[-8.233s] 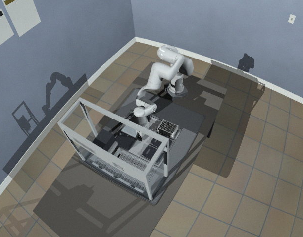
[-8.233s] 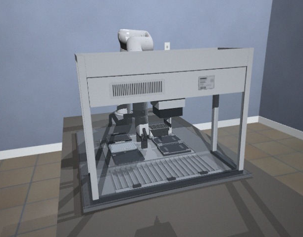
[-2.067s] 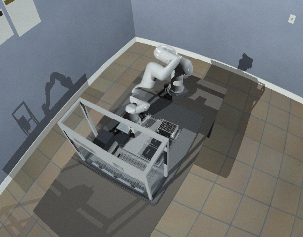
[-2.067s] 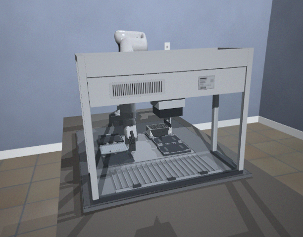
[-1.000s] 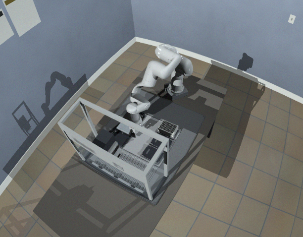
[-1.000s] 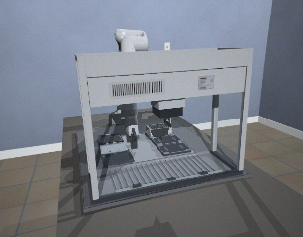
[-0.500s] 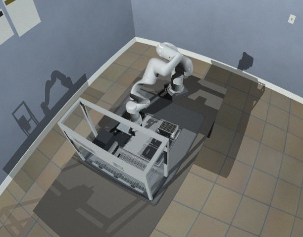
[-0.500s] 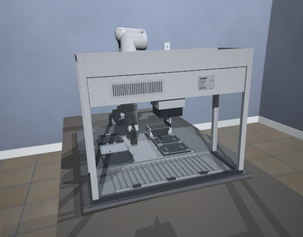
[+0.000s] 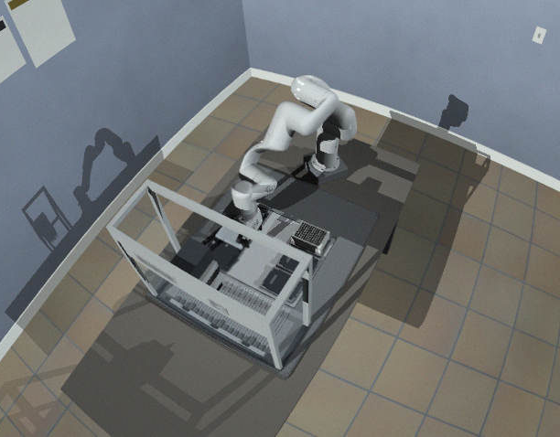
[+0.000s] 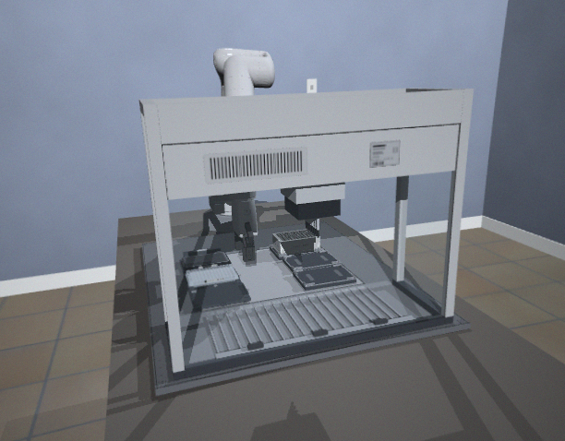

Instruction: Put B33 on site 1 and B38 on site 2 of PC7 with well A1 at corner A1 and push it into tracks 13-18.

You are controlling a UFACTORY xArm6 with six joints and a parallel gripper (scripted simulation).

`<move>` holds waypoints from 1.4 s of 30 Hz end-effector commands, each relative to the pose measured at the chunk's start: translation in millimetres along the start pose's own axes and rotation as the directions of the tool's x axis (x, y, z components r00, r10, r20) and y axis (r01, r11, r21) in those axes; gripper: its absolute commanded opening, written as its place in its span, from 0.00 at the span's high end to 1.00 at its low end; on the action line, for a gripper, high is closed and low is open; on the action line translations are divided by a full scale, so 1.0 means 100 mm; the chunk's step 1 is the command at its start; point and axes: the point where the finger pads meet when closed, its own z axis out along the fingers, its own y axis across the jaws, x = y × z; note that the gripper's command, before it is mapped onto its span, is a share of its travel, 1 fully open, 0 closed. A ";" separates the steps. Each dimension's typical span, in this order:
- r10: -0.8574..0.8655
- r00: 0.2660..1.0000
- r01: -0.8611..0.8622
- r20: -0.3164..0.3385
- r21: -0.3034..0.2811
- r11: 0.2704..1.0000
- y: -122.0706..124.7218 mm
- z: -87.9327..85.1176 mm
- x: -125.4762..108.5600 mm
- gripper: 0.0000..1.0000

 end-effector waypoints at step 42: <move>0.000 1.000 0.000 -0.001 0.005 1.000 -0.02 -0.61 0.00 0.00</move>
